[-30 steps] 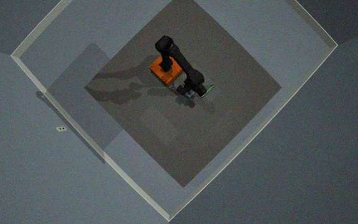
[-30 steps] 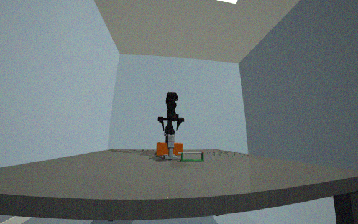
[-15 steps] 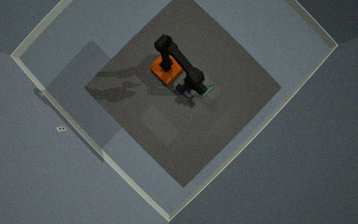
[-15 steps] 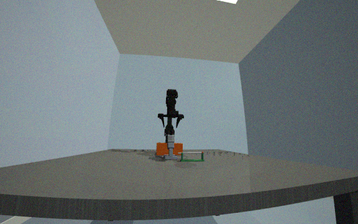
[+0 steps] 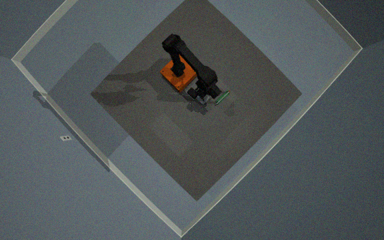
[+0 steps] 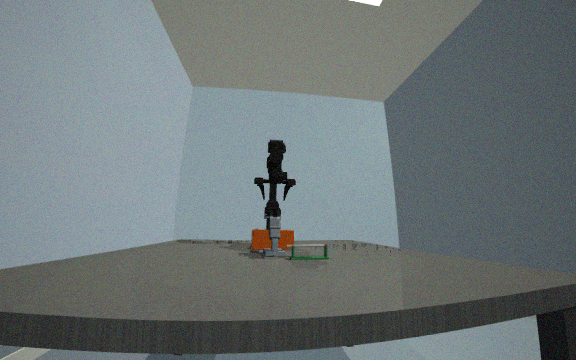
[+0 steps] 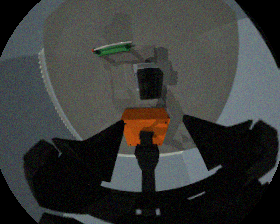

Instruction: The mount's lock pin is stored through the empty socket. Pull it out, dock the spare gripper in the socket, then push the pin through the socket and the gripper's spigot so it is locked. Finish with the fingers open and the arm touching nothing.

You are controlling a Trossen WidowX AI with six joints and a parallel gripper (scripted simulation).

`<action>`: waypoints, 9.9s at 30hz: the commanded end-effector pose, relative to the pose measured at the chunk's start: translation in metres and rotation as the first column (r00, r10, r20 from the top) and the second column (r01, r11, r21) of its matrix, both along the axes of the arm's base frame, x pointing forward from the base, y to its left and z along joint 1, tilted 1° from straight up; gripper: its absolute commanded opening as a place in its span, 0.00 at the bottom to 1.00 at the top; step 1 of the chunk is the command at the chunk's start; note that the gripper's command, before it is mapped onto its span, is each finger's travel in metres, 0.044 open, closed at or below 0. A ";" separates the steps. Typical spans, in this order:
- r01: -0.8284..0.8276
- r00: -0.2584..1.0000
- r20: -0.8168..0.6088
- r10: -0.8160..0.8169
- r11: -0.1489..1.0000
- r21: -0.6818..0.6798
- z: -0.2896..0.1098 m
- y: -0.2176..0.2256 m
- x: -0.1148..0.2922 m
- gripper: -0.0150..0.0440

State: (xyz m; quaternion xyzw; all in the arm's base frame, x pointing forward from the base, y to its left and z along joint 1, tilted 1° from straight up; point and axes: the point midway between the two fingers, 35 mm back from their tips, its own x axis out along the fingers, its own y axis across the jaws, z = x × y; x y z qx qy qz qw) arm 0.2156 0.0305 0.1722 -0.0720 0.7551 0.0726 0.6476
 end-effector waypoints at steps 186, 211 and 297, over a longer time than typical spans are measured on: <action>-0.999 0.032 -0.072 0.997 0.030 -0.037 -0.137 0.148 0.104 0.25; -0.999 -0.004 -0.074 0.997 -0.007 -0.033 -0.129 0.132 0.035 0.25; -0.999 -0.009 -0.068 0.998 -0.012 -0.036 -0.181 0.093 0.042 0.25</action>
